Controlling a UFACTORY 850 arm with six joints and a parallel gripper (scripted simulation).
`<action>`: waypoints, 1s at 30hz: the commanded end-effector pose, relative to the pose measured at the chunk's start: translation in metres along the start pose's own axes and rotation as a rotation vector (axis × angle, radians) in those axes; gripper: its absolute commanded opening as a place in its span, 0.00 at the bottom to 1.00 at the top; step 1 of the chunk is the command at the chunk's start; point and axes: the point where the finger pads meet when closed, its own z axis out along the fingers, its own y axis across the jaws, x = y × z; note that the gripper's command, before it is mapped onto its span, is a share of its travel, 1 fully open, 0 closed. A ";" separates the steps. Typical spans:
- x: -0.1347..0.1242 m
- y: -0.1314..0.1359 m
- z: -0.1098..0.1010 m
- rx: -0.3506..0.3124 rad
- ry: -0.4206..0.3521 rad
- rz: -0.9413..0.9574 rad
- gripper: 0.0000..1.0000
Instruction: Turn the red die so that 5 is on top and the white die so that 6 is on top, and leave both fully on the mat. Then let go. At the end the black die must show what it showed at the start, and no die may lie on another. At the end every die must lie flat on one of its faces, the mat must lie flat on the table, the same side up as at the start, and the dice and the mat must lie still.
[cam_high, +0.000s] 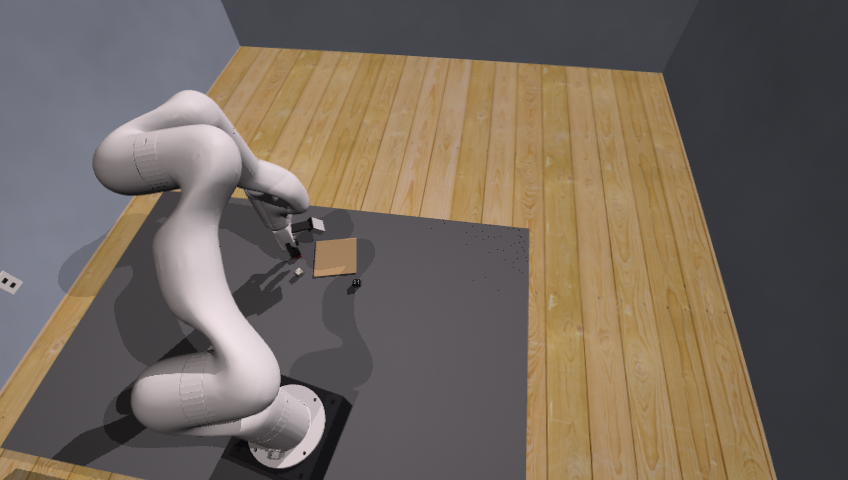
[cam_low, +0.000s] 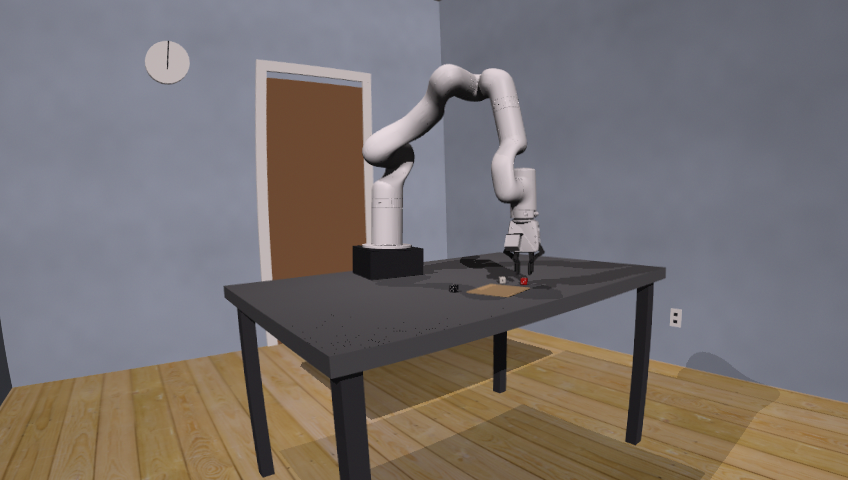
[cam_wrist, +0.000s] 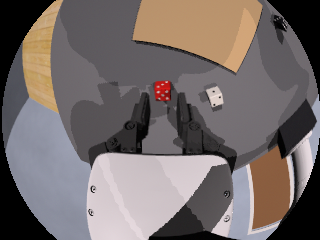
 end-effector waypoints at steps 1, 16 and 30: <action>0.000 -0.001 0.003 0.002 0.000 0.000 0.36; 0.000 -0.001 0.007 0.002 0.000 0.000 0.36; 0.000 -0.001 0.007 0.002 0.000 0.000 0.36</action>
